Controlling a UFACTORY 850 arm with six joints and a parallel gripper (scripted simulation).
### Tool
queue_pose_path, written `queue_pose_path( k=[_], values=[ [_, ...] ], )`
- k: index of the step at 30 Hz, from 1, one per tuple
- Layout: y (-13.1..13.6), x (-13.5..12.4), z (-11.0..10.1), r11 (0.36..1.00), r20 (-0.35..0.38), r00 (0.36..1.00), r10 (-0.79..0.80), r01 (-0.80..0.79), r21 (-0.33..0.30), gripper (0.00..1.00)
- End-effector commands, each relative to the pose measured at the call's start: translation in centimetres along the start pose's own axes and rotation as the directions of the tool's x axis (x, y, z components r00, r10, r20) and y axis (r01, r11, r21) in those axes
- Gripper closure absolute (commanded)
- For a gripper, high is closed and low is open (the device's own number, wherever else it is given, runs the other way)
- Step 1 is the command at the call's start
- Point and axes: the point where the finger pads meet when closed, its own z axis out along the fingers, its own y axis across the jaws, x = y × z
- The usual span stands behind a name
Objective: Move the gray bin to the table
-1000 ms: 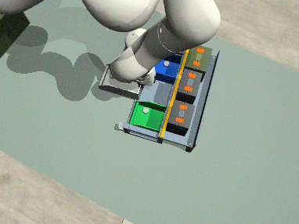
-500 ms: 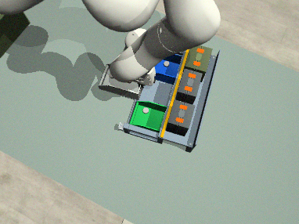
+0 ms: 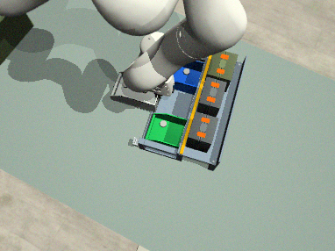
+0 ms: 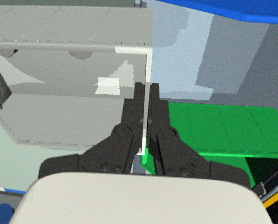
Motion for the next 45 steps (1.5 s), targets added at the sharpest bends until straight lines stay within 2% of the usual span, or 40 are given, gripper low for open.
queue_pose_path(
  k=[1, 45],
  values=[
    [0.03, 0.0, -0.02, 1.0, 0.0, 1.0, 0.0, 0.0, -0.001, 1.0],
    [0.04, 0.0, -0.52, 1.0, 0.0, 1.0, 0.0, 0.0, 0.0, 1.0]
  ],
)
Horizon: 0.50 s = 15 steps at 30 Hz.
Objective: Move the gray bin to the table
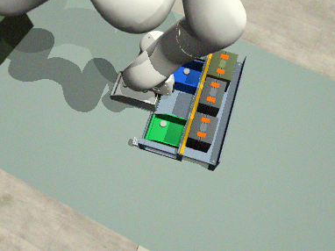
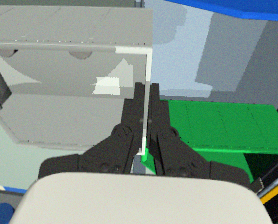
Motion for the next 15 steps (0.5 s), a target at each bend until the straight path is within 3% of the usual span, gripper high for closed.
queue_pose_path(
  k=[1, 15],
  values=[
    [0.04, 0.0, -0.02, 1.0, 0.0, 1.0, 0.0, 0.0, -0.001, 1.0],
    [-0.96, 0.0, -0.02, 1.0, 0.0, 1.0, 0.0, 0.0, -0.001, 1.0]
  ],
)
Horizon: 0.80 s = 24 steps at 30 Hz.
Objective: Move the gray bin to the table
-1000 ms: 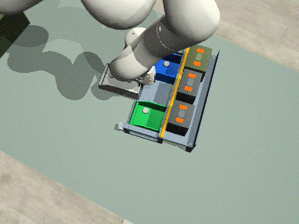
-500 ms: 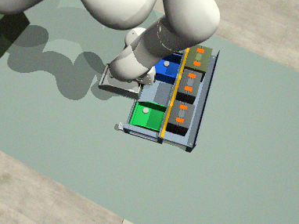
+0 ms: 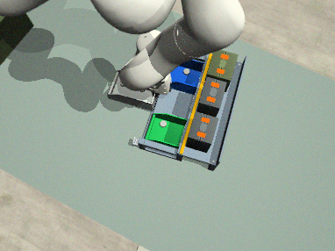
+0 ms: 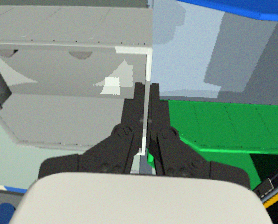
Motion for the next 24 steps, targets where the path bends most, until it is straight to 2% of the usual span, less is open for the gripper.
queue_pose_path(
  k=[1, 9, 14, 24],
  values=[
    [0.0, 0.0, 0.0, 1.0, 0.0, 1.0, 0.0, 0.0, -0.002, 1.0],
    [0.0, 0.0, 0.0, 1.0, 0.0, 1.0, 0.0, 0.0, -0.002, 1.0],
    [-1.5, 0.0, 0.0, 1.0, 0.0, 1.0, 0.0, 0.0, -0.002, 1.0],
    [-1.5, 0.0, 0.0, 1.0, 0.0, 1.0, 0.0, 0.0, -0.002, 1.0]
  ],
)
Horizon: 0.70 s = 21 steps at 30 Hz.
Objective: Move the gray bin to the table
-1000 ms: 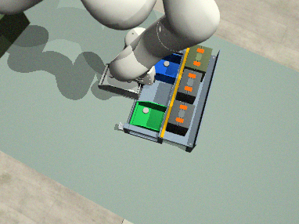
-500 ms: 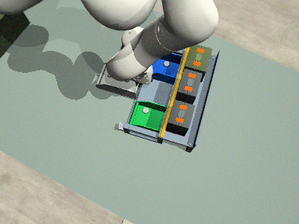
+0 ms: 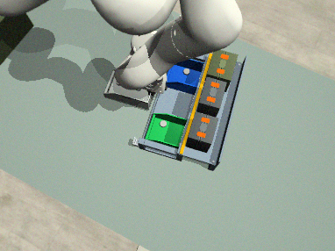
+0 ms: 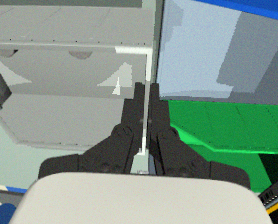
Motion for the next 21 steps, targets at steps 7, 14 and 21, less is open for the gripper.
queue_pose_path(
  k=[7, 14, 21],
  values=[
    [0.0, 0.0, 0.8, 1.0, 0.0, 1.0, 0.0, 0.0, 0.0, 1.0],
    [0.0, 0.0, 0.8, 1.0, 0.0, 1.0, 0.0, 0.0, 0.0, 1.0],
    [0.0, 0.0, 1.1, 1.0, 0.0, 1.0, 0.0, 0.0, 0.0, 1.0]
  ],
)
